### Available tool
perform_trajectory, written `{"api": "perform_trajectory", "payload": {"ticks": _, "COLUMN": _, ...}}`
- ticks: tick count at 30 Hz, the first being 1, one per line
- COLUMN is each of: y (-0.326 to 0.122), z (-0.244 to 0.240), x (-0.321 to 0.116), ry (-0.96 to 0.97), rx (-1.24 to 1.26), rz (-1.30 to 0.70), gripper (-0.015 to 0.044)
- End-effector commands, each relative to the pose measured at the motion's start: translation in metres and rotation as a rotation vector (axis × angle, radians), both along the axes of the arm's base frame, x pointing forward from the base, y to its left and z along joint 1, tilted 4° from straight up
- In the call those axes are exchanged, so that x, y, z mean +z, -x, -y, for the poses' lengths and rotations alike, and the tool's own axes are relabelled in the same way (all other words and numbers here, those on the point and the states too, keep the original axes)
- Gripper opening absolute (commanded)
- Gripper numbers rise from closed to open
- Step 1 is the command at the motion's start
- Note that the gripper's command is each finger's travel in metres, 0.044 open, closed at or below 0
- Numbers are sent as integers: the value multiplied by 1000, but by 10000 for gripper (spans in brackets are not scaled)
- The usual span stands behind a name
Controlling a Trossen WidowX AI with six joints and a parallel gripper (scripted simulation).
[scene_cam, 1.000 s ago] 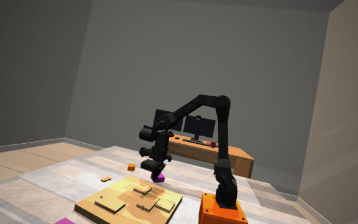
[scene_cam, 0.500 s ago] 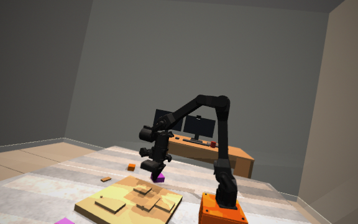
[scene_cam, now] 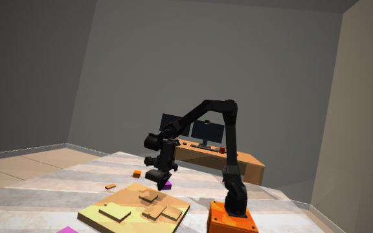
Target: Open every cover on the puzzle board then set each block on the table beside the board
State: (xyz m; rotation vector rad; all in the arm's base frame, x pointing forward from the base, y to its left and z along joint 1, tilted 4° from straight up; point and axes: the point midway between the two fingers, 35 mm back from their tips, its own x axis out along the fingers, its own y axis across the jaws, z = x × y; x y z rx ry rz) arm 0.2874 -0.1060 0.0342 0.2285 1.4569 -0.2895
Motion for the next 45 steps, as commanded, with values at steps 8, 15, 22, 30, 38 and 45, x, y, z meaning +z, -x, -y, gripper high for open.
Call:
{"api": "perform_trajectory", "payload": {"ticks": 8, "y": 1, "z": -1, "x": -14, "ry": -7, "rx": -3, "rz": -9, "gripper": 0}}
{"api": "perform_trajectory", "payload": {"ticks": 15, "y": 1, "z": 0, "x": -21, "ry": -7, "rx": -3, "rz": -9, "gripper": 0}}
{"api": "perform_trajectory", "payload": {"ticks": 22, "y": 0, "z": 0, "x": -28, "ry": -7, "rx": -3, "rz": -9, "gripper": 0}}
{"api": "perform_trajectory", "payload": {"ticks": 30, "y": 0, "z": 0, "x": -36, "ry": -7, "rx": -3, "rz": -10, "gripper": 0}}
{"api": "perform_trajectory", "payload": {"ticks": 38, "y": 1, "z": 0, "x": -44, "ry": -7, "rx": -3, "rz": -10, "gripper": 0}}
{"api": "perform_trajectory", "payload": {"ticks": 45, "y": -2, "z": 1, "x": -45, "ry": -7, "rx": -3, "rz": -9, "gripper": 0}}
